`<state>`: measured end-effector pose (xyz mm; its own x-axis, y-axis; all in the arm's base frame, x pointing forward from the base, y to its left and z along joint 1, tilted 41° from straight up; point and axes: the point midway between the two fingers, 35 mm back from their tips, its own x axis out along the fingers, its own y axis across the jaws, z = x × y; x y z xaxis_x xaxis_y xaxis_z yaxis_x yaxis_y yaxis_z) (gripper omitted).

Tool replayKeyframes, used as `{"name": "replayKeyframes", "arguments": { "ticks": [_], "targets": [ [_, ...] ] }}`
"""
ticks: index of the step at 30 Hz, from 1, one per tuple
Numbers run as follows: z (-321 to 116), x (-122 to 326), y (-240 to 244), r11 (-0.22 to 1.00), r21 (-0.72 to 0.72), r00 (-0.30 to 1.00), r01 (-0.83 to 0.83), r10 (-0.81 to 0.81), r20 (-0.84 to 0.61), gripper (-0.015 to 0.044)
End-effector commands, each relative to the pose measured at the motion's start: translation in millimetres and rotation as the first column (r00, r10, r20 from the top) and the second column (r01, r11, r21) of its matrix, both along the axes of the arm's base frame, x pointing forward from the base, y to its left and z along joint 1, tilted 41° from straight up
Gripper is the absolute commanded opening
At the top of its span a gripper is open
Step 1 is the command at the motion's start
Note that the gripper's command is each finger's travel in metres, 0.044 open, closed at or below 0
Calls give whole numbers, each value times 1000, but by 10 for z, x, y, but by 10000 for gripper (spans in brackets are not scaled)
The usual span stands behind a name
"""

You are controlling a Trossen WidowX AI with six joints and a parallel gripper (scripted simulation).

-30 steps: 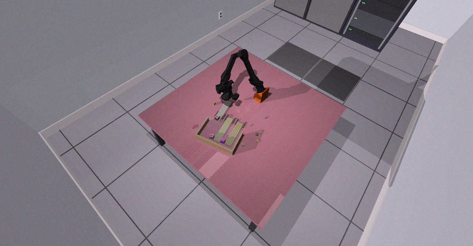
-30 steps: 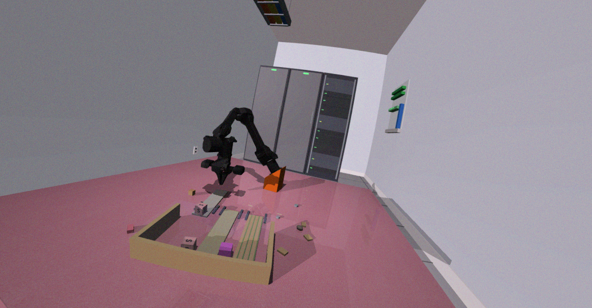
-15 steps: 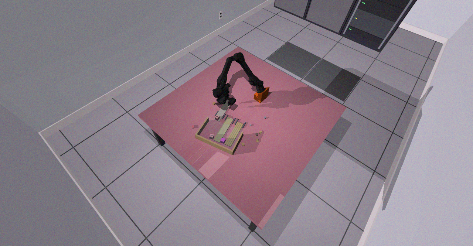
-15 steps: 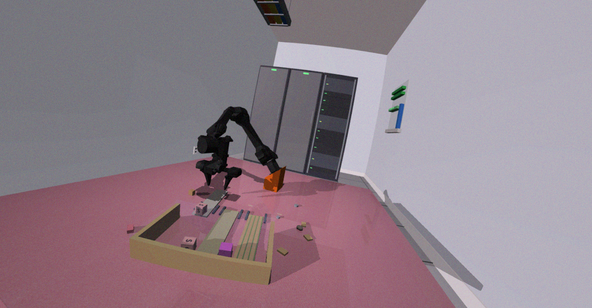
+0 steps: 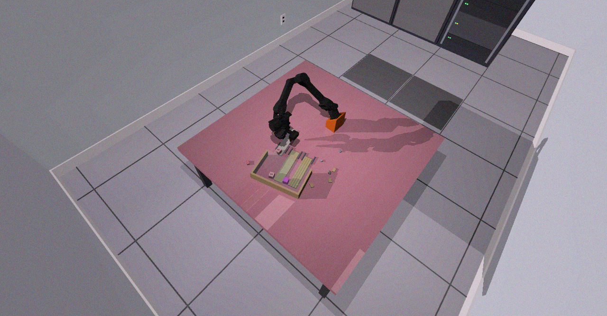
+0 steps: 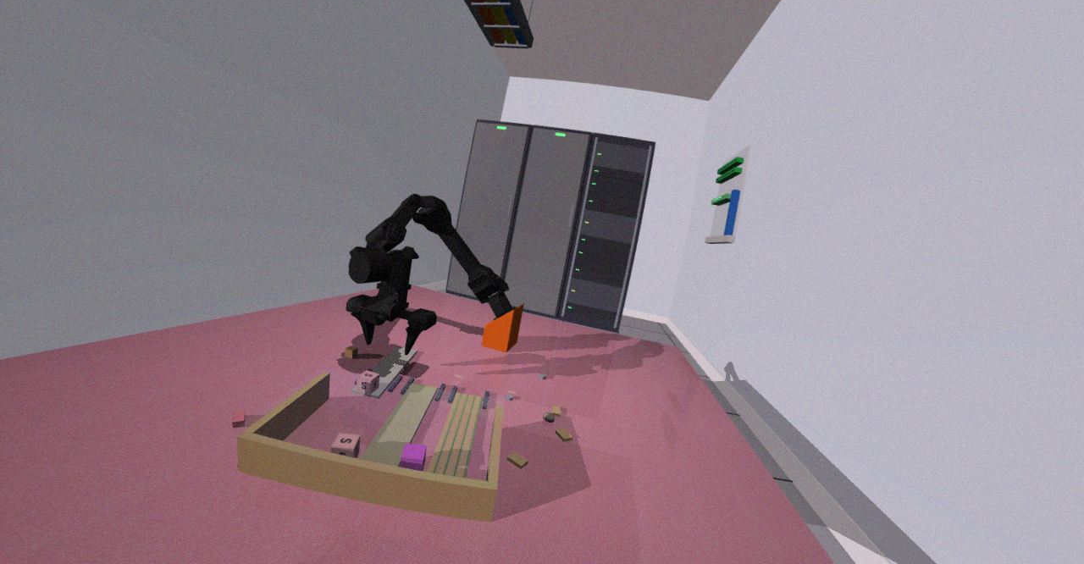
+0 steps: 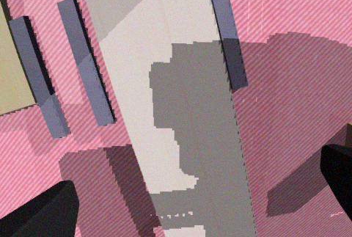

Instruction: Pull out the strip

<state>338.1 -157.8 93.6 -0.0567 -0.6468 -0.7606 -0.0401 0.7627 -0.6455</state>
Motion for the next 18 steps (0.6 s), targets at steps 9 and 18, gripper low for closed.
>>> {"name": "replayKeyframes", "arguments": {
  "ticks": [9, 18],
  "targets": [
    [-24, 432, 82, 1000, -4, 1000, -1, 1, 2, 440],
    [-40, 745, 144, 1000, -3, 1000, -1, 1, 5, 440]
  ]
}}
